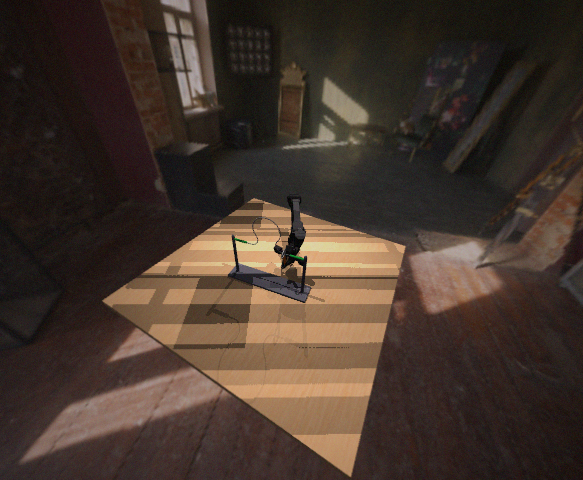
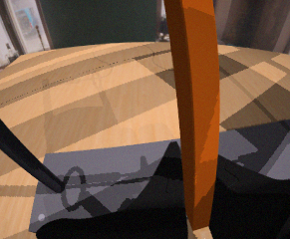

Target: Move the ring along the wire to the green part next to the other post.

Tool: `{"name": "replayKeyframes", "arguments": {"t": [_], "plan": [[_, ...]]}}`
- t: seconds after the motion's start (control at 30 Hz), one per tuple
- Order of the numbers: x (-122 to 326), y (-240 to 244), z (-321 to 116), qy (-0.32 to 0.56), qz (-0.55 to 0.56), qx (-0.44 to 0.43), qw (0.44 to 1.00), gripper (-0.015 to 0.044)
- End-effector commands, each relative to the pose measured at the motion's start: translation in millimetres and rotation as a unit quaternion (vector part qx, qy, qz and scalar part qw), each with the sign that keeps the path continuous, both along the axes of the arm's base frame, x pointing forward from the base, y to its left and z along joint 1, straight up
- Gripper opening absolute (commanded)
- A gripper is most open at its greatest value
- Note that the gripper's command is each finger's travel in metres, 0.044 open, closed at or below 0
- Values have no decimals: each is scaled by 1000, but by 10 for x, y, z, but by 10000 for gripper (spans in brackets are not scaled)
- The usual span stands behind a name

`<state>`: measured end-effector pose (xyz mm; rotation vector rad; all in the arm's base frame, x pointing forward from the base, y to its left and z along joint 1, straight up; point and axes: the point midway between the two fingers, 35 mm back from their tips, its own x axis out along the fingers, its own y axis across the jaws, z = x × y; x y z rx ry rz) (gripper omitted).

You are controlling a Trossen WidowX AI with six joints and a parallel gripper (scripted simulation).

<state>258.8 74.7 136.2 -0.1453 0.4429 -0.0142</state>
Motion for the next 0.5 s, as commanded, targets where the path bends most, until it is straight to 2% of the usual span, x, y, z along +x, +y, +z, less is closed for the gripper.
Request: {"name": "replayKeyframes", "arguments": {"t": [0.0,0.47], "plan": [[6,97,25,0,-3,23,1000,-150],[-19,296,23,3,-3,49,999,-150]]}}
